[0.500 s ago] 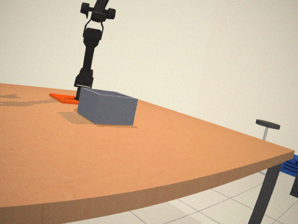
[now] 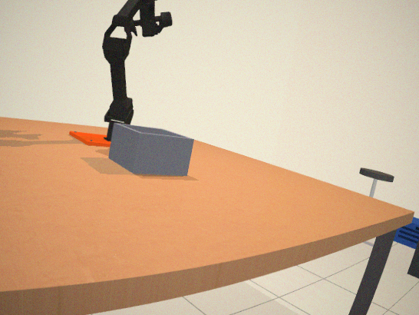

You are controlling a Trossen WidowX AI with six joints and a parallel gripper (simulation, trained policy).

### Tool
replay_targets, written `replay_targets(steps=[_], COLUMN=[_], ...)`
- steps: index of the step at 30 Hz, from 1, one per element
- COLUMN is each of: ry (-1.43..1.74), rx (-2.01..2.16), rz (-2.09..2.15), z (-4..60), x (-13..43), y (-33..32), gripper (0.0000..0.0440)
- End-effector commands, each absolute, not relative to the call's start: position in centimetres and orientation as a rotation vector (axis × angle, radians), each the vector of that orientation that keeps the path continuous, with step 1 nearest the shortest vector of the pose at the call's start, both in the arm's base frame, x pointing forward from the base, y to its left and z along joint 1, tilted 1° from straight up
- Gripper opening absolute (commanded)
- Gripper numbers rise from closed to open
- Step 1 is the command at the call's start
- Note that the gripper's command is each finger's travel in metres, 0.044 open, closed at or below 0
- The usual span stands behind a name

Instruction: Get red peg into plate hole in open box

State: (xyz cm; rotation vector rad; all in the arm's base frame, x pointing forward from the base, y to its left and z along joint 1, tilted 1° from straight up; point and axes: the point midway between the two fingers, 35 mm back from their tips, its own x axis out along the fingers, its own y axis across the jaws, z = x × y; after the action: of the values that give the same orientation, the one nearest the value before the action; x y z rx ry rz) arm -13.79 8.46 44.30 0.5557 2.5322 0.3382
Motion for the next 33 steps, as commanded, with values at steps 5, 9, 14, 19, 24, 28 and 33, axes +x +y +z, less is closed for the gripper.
replay_targets(steps=[5,9,14,19,24,28,33], ry=[2.310,2.173,2.007,1.867,1.754,1.682,1.607], rx=[0.671,0.722,0.755,0.762,0.757,0.750,0.744], rz=[0.402,0.420,0.413,0.374,0.308,0.239,0.137], z=[40.9,38.7,35.6,32.7,29.8,27.7,25.1], x=[-13.6,-12.3,-9.4,-5.8,-1.9,1.3,5.1], y=[14.0,17.3,20.9,23.3,24.6,24.8,24.3], gripper=[0.0438,0.0438,0.0440,0.0440,0.0440,0.0440,0.0440])
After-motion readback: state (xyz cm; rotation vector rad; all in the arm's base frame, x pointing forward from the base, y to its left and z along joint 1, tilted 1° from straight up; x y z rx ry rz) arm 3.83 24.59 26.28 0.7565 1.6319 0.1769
